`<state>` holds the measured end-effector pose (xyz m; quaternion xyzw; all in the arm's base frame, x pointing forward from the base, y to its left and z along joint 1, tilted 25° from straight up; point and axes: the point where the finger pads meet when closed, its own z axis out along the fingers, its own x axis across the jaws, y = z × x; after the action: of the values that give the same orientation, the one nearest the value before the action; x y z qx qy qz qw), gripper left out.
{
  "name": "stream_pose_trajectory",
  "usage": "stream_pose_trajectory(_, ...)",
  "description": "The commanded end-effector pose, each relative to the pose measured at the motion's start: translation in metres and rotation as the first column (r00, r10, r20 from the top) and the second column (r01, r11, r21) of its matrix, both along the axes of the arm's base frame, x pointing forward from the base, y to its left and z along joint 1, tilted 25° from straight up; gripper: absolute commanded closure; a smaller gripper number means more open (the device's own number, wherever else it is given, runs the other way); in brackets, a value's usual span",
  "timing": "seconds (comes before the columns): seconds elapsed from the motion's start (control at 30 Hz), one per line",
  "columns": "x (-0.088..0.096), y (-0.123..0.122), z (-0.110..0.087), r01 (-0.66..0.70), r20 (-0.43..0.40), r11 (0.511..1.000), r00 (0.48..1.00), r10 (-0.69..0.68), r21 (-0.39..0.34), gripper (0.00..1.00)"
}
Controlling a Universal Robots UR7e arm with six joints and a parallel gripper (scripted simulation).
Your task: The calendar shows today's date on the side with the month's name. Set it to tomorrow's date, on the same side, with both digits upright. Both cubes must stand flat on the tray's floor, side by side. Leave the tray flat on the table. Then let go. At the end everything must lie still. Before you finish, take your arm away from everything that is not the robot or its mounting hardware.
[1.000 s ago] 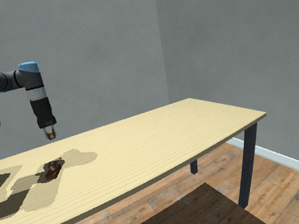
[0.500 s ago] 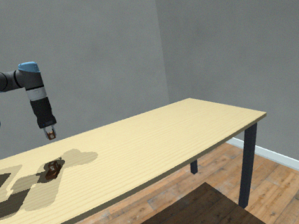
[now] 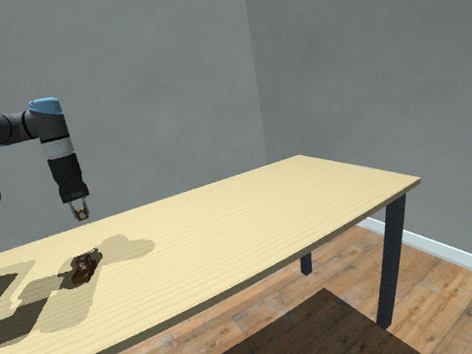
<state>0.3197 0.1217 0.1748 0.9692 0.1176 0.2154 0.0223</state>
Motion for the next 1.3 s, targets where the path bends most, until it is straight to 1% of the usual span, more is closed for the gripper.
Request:
stream_pose_trajectory(0.0, 0.002, 0.000, 0.001, 0.051, 0.000, 0.998, 0.999, -0.051, 0.023, 0.43)
stream_pose_trajectory(0.17, 0.004, 0.000, 0.002, 0.111, -0.003, 0.992, 0.994, -0.111, 0.051, 0.43)
stream_pose_trajectory(0.23, 0.004, 0.000, 0.002, 0.111, -0.003, 0.992, 0.994, -0.111, 0.051, 0.43)
stream_pose_trajectory(0.4, 0.006, 0.000, 0.003, 0.185, -0.009, 0.979, 0.983, -0.185, 0.086, 0.43)
stream_pose_trajectory(0.57, 0.009, -0.001, 0.004, 0.272, -0.019, 0.954, 0.962, -0.271, 0.126, 0.43)
stream_pose_trajectory(0.73, 0.012, -0.002, 0.006, 0.369, -0.036, 0.913, 0.929, -0.369, 0.172, 0.43)
stream_pose_trajectory(0.8, 0.012, -0.002, 0.006, 0.369, -0.036, 0.913, 0.929, -0.369, 0.172, 0.43)
stream_pose_trajectory(1.0, 0.016, -0.004, 0.008, 0.497, -0.066, 0.837, 0.866, -0.496, 0.231, 0.43)
stream_pose_trajectory(1.17, 0.020, -0.006, 0.010, 0.603, -0.102, 0.747, 0.793, -0.601, 0.280, 0.43)
stream_pose_trajectory(1.2, 0.020, -0.006, 0.010, 0.605, -0.102, 0.745, 0.791, -0.603, 0.281, 0.43)
stream_pose_trajectory(1.27, 0.022, -0.007, 0.010, 0.647, -0.120, 0.701, 0.755, -0.645, 0.300, 0.43)
